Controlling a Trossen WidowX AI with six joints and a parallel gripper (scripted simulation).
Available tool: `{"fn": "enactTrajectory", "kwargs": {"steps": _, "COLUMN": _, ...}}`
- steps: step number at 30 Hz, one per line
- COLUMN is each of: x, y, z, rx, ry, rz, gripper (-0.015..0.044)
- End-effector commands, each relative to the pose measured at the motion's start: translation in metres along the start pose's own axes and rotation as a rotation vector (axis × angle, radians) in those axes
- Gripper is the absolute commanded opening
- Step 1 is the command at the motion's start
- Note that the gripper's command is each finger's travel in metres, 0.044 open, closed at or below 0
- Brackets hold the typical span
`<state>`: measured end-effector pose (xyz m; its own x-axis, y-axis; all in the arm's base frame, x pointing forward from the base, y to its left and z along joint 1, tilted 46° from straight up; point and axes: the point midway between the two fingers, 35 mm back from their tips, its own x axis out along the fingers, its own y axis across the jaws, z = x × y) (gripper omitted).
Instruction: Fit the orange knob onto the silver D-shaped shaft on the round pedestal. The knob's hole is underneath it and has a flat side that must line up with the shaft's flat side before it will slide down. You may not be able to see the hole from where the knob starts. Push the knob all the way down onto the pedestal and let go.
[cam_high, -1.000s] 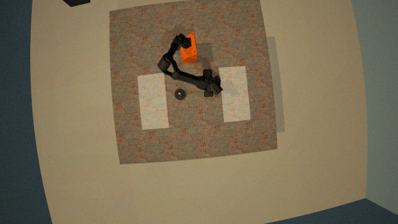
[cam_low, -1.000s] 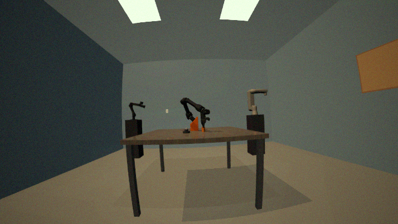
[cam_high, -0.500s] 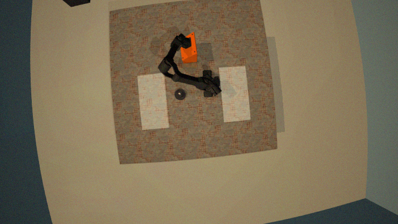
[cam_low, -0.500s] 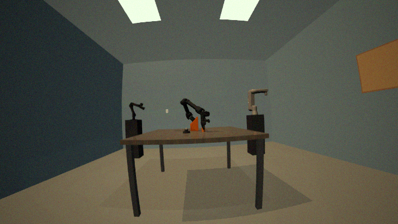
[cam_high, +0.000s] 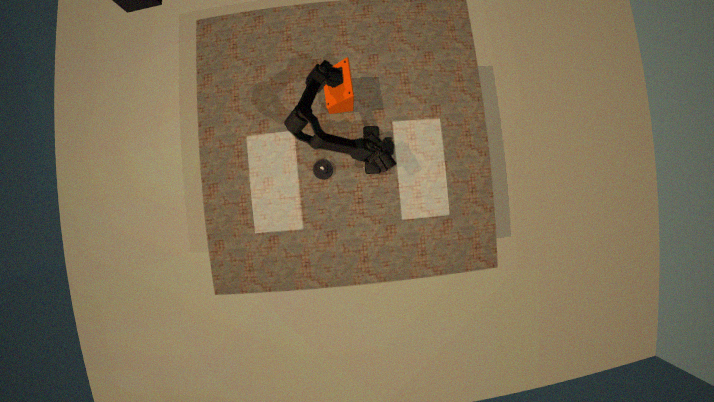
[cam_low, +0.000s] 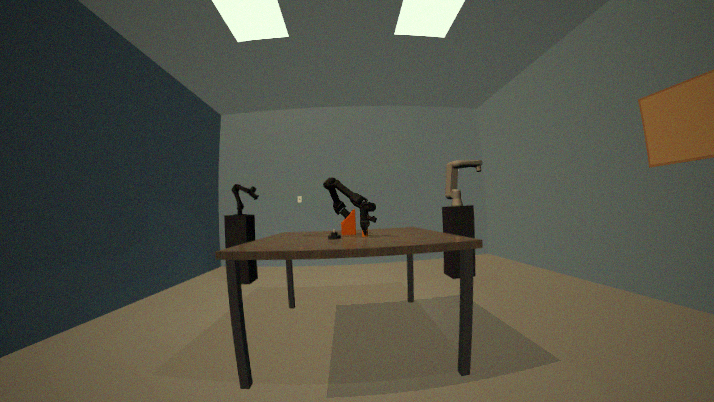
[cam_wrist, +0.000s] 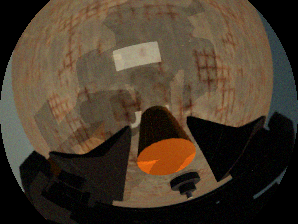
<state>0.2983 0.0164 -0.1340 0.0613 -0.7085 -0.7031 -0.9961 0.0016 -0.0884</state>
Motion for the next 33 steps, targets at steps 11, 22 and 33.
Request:
{"fn": "enactTrajectory", "kwargs": {"steps": 11, "x": 0.002, "y": 0.001, "z": -0.001, "rx": -0.005, "ry": 0.006, "rz": 0.004, "gripper": 0.0085}}
{"fn": "enactTrajectory", "kwargs": {"steps": 22, "x": -0.027, "y": -0.004, "z": 0.004, "rx": -0.006, "ry": -0.002, "rz": 0.003, "gripper": 0.0}}
{"fn": "enactTrajectory", "kwargs": {"steps": 33, "x": -0.061, "y": -0.007, "z": 0.006, "rx": -0.007, "ry": -0.006, "rz": 0.003, "gripper": 0.0}}
